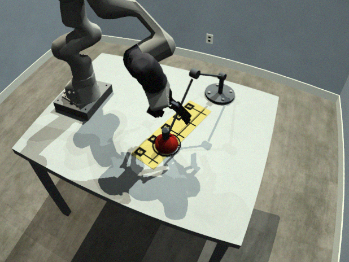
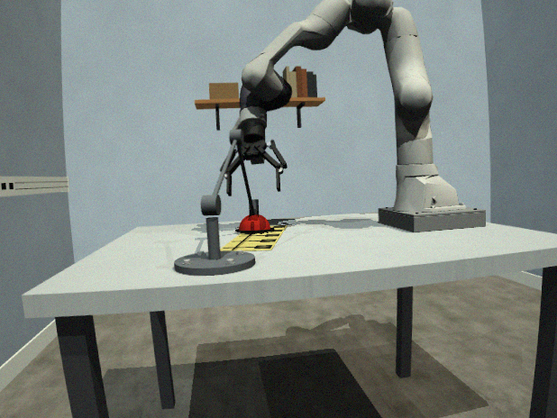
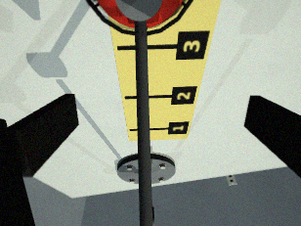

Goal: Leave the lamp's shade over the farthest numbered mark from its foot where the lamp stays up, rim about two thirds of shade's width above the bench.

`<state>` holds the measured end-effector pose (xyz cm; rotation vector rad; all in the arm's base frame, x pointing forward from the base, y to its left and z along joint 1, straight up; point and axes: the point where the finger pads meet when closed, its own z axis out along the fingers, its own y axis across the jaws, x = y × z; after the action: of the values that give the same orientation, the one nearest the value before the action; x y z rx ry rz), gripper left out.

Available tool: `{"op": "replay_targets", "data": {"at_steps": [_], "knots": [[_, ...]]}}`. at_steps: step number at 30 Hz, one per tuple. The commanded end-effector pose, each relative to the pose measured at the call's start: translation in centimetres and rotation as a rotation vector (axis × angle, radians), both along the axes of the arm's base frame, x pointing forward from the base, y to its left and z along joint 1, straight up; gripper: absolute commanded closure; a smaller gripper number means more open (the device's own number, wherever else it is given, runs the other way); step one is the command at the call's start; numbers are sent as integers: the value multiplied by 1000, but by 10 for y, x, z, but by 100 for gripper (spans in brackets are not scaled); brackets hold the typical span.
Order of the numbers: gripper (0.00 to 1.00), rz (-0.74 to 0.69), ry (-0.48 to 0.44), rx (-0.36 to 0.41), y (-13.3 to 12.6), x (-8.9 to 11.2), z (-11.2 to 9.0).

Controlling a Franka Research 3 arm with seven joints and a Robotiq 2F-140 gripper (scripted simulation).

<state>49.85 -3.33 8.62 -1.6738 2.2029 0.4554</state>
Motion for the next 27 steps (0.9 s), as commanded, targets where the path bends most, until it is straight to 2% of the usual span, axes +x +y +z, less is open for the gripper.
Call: {"op": "replay_targets", "data": {"at_steps": [1, 18, 19, 27], "knots": [[0, 3, -15, -7, 0, 4, -3], [0, 3, -46, -20, -3, 15, -7], [90, 3, -45, -20, -3, 14, -7], [90, -1, -37, -17, -2, 12, -7]]}}
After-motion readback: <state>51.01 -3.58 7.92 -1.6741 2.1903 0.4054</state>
